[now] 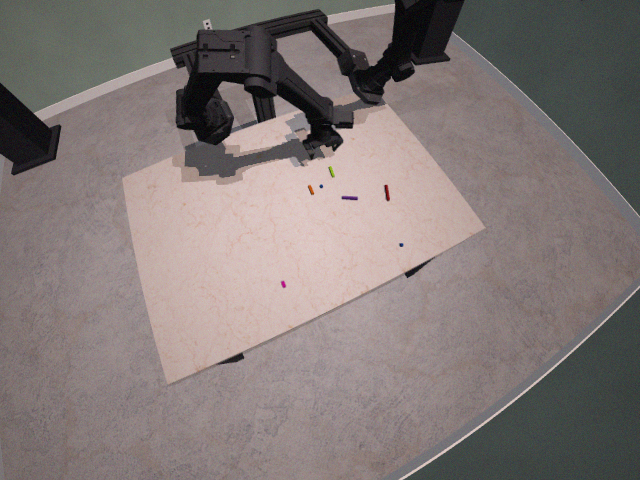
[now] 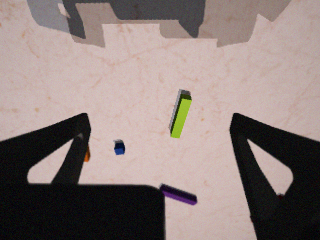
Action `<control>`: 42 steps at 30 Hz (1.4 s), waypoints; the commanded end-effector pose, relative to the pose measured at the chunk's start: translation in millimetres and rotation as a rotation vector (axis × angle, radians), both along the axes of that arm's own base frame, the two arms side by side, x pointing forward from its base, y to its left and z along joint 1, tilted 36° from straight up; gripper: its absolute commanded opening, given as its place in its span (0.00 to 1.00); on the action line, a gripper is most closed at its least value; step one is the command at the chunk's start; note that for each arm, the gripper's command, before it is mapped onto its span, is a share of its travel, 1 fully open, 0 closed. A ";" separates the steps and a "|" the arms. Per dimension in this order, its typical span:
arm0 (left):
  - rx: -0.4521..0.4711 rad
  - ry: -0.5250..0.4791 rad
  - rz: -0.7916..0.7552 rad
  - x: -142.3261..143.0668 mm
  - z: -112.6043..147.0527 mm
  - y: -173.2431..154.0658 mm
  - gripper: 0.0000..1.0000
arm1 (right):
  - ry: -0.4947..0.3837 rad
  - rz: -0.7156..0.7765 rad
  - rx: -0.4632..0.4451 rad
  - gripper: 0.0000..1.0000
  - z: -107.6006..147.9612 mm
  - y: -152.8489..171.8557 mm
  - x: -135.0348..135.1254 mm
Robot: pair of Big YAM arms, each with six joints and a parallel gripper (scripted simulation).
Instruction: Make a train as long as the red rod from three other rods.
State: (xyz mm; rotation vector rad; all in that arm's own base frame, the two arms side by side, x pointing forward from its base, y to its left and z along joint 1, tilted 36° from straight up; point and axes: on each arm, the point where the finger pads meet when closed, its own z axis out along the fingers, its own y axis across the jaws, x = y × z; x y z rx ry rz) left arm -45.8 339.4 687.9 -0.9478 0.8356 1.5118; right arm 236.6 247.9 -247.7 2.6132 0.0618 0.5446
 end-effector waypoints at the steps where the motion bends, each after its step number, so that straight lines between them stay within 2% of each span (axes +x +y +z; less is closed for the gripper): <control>1: -0.006 -0.010 0.009 -4.1 -1.1 -3.3 1.00 | -0.005 -0.029 0.001 1.00 -5.9 -5.1 3.6; 3: -0.006 -0.010 0.009 -4.1 -1.1 -3.3 1.00 | -0.009 -0.033 0.006 1.00 -5.6 -0.7 6.7; 5: -0.006 -0.010 0.009 -4.1 -1.1 -3.3 1.00 | -0.055 -0.111 0.049 1.00 1.1 13.4 26.5; 7: -0.006 -0.010 0.009 -4.1 -1.1 -3.3 1.00 | -0.055 -0.111 0.049 1.00 1.1 13.4 26.5; 8: -0.006 -0.010 0.009 -4.1 -1.1 -3.3 1.00 | -0.090 -0.166 0.090 1.00 8.6 24.5 41.7; 14: -0.006 -0.010 0.009 -4.1 -1.1 -3.3 1.00 | -0.159 -0.283 0.159 1.00 20.7 40.5 71.9; 22: -0.006 -0.010 0.009 -4.1 -1.1 -3.3 1.00 | -0.249 -0.451 0.240 1.00 33.7 53.3 113.0; 24: -0.006 -0.010 0.009 -4.1 -1.1 -3.3 1.00 | -0.249 -0.451 0.240 1.00 33.7 53.3 113.0; 25: -0.006 -0.010 0.009 -4.1 -1.1 -3.3 1.00 | -0.279 -0.503 0.266 1.00 39.3 56.8 126.7; 34: -0.006 -0.010 0.009 -4.1 -1.1 -3.3 1.00 | -0.370 -0.665 0.344 1.00 56.8 63.4 168.9; 37: -0.006 -0.010 0.009 -4.1 -1.1 -3.3 1.00 | -0.364 -0.668 0.333 1.00 50.3 60.2 166.5; 39: -0.006 -0.010 0.009 -4.1 -1.1 -3.3 1.00 | -0.344 -0.631 0.305 1.00 43.9 59.5 142.8; 42: -0.006 -0.010 0.009 -4.1 -1.1 -3.3 1.00 | -0.346 -0.645 0.302 1.00 43.1 54.1 147.2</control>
